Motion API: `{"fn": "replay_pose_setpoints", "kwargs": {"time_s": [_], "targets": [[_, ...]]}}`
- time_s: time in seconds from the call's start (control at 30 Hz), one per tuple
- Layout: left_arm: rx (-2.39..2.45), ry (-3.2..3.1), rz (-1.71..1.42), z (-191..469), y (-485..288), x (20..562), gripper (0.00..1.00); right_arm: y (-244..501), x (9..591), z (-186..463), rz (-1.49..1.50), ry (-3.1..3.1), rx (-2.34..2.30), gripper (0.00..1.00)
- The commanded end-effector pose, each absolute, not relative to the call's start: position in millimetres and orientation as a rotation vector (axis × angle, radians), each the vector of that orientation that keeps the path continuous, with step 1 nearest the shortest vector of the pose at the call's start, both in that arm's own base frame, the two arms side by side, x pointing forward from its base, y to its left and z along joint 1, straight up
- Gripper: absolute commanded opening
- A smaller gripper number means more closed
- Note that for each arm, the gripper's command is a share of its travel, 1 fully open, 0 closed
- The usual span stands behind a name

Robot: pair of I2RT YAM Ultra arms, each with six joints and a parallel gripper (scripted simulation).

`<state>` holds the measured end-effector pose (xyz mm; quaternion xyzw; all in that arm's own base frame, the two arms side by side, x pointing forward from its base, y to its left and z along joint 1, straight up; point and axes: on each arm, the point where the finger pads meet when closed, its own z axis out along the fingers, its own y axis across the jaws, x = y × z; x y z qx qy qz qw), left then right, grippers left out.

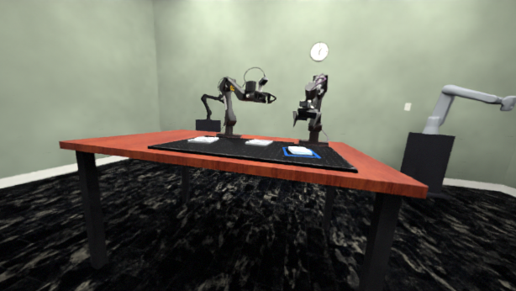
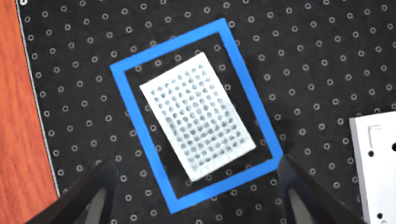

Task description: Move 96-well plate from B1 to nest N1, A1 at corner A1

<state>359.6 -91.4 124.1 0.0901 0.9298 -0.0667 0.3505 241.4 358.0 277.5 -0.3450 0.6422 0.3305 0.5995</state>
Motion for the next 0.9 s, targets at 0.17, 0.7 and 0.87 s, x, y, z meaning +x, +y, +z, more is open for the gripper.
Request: {"fn": "replay_pose_setpoints", "kwargs": {"time_s": [0.17, 0.7, 0.87], "targets": [[0.235, 2.418, -0.175, 125.9, -90.9, 359.3, 1.00, 355.4, 241.8, 294.7, 0.766, 1.445, -0.771, 1.00], [0.235, 2.418, -0.175, 125.9, -90.9, 359.3, 1.00, 355.4, 241.8, 294.7, 0.766, 1.445, -0.771, 1.00], [0.235, 2.418, -0.175, 125.9, -90.9, 359.3, 1.00, 355.4, 241.8, 294.7, 0.766, 1.445, -0.771, 1.00]]}}
